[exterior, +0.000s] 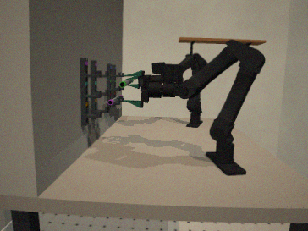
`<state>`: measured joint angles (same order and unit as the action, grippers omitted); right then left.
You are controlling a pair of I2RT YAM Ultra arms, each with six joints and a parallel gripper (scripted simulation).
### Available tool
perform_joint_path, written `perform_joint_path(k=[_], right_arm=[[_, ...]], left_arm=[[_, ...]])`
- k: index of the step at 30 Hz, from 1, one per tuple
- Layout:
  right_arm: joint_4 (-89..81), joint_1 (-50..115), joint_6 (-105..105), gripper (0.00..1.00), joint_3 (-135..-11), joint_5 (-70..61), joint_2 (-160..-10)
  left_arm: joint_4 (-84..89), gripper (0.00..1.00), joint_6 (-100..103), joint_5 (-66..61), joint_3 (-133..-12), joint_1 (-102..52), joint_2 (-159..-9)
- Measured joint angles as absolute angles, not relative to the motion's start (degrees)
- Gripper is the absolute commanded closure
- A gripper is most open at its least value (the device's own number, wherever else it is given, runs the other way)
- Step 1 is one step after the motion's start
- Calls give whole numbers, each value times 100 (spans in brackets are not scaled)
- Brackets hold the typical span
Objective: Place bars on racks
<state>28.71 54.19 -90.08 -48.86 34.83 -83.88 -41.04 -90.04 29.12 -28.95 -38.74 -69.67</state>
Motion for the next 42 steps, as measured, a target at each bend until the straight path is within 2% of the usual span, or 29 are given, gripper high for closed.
perform_joint_path(k=[42], right_arm=[[2770, 5448, -9008, 100, -5103, 3492, -8468]], left_arm=[[-4104, 0, -9004, 2912, -2895, -3874, -6967]])
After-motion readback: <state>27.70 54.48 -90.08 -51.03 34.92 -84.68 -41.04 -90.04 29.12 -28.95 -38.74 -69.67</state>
